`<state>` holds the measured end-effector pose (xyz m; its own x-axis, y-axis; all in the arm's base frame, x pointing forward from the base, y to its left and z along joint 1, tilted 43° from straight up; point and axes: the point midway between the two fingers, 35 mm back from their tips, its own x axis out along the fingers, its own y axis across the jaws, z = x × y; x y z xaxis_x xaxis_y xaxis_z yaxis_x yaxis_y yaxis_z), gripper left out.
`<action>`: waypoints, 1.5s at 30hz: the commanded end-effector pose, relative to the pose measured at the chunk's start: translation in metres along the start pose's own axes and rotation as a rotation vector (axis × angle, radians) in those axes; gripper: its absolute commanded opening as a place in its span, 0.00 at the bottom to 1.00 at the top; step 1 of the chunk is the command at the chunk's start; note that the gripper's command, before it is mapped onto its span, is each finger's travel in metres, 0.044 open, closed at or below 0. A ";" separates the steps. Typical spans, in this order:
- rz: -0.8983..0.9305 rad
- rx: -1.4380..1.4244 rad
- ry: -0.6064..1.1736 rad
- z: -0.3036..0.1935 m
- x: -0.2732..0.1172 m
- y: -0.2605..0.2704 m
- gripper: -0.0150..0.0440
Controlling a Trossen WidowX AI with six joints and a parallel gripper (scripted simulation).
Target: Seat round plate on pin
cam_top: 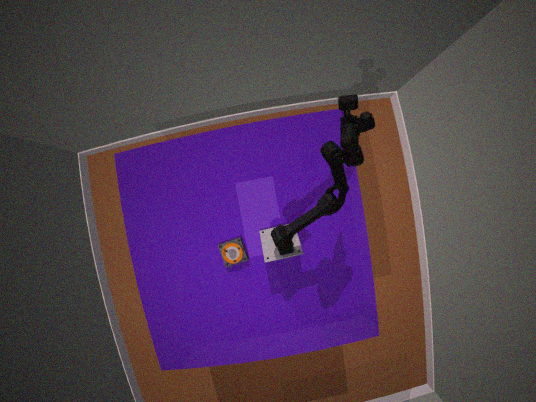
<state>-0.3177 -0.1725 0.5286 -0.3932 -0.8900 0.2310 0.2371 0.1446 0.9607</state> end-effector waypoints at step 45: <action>1.141 -0.736 0.445 -0.420 -0.307 0.241 0.25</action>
<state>0.1794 -0.0594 0.6509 0.4844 -0.5503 0.6801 0.7150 0.6970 0.0547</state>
